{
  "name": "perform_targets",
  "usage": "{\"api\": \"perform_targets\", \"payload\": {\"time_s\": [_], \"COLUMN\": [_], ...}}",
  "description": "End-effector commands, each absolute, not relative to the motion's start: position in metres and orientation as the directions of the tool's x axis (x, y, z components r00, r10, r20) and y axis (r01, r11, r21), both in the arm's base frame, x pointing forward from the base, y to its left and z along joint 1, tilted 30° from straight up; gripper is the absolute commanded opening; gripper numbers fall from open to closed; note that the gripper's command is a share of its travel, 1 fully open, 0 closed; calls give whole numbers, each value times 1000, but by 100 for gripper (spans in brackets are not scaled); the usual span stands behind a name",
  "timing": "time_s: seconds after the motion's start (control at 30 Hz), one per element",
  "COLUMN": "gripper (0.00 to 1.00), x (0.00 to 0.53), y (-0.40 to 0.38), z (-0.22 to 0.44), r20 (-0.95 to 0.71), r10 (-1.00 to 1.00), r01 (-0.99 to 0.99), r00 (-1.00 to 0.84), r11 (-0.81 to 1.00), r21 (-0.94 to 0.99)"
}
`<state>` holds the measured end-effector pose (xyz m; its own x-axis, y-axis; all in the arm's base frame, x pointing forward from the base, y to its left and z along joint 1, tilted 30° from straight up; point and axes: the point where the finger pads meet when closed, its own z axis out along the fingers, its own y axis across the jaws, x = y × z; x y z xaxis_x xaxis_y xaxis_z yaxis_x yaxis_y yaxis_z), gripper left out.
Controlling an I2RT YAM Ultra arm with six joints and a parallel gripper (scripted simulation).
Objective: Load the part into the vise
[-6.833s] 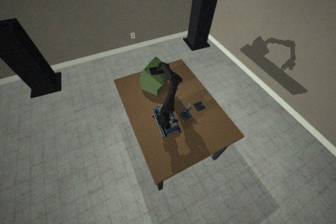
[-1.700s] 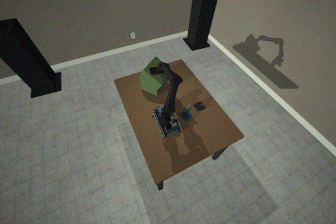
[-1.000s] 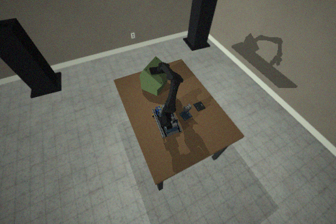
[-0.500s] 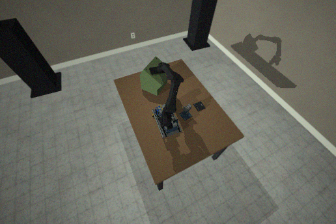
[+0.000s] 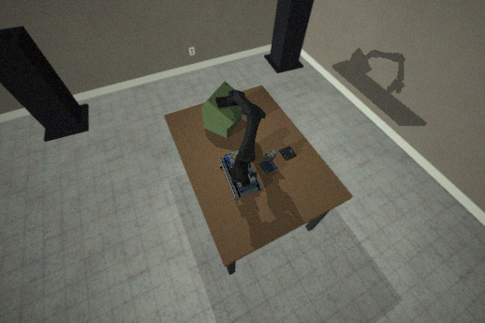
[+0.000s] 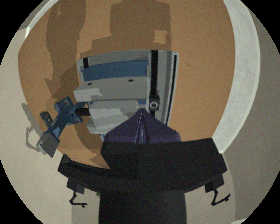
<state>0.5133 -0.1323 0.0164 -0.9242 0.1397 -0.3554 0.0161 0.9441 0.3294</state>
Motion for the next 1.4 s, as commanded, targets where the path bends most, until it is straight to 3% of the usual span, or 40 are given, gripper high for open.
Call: {"api": "perform_targets", "payload": {"time_s": [0.0,1.37], "gripper": [0,0], "x": [515,515], "y": [-135,-130], "z": [35,37], "r20": [-394,-395], "r10": [147,149], "r01": [14,16], "r00": [-907,-907], "r11": [947,947], "r21": [321,322]}}
